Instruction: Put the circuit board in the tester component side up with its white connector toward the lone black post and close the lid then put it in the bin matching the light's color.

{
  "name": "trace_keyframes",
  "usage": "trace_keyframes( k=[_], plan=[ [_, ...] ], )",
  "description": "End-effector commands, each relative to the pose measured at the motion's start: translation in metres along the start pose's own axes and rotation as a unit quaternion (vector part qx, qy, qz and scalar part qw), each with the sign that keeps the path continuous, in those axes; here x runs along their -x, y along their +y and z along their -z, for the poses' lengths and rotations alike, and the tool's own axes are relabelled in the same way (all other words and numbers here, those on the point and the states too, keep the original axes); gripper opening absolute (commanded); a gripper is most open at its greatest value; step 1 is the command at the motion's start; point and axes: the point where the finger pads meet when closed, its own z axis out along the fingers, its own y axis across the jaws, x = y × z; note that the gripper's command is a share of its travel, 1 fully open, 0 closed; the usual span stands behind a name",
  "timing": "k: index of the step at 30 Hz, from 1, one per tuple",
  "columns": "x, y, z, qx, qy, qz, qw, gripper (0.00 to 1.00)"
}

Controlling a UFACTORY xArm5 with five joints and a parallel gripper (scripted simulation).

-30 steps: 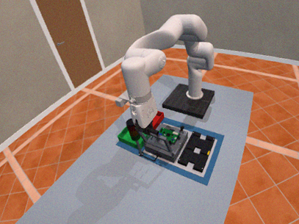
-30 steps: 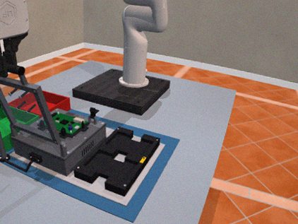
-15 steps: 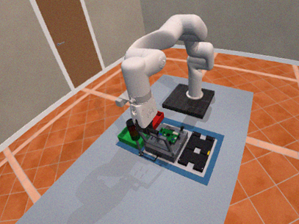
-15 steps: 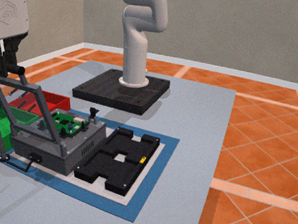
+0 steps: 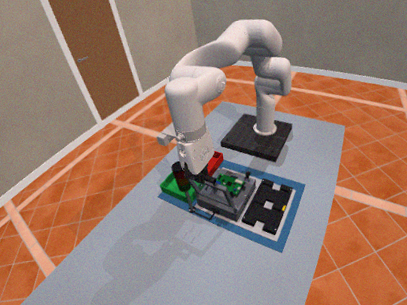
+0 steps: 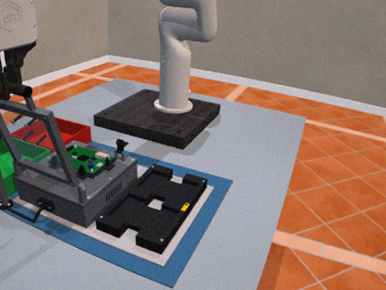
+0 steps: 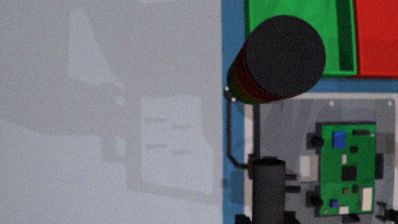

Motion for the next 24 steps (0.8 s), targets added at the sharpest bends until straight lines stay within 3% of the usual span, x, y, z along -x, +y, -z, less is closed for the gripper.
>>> trace_keyframes(
  k=[1, 24],
  plan=[
    [0.0000, -0.0007, 0.0022, -0.002, 0.000, 0.000, 1.000, 0.00],
    [0.0000, 0.0025, 0.0030, -0.002, 0.000, 0.000, 1.000, 0.00]
  ],
)
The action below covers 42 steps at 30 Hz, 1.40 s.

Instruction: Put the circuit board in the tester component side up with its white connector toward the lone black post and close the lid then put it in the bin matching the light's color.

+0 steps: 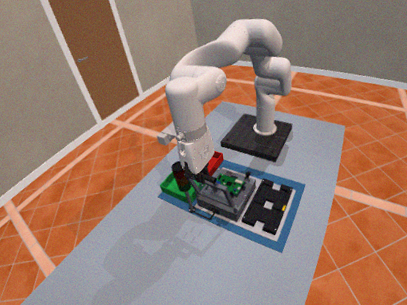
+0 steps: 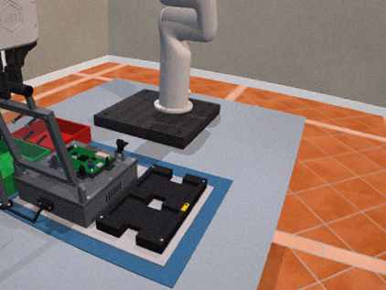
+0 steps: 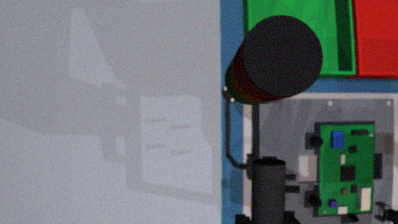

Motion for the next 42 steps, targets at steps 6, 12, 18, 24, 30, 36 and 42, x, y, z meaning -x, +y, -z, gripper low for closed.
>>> trace_keyframes(
  k=[6, 12, 18, 24, 30, 36, 42],
  plan=[
    [0.000, 0.004, 0.003, -0.002, 0.000, 0.000, 1.000, 0.00],
    [0.000, 0.007, 0.004, -0.002, 0.000, 0.000, 1.000, 0.00],
    [0.000, 0.013, 0.005, -0.002, 0.000, 0.000, 1.000, 0.00],
    [0.000, 0.019, 0.006, -0.002, 0.000, 0.000, 1.000, 0.00],
    [0.000, 0.027, 0.007, -0.002, 0.000, 0.000, 1.000, 0.00],
    [0.000, 0.038, 0.008, -0.002, 0.000, 0.000, 1.000, 0.00],
    [0.000, 0.046, 0.008, -0.002, 0.000, 0.000, 1.000, 0.00]
  ],
)
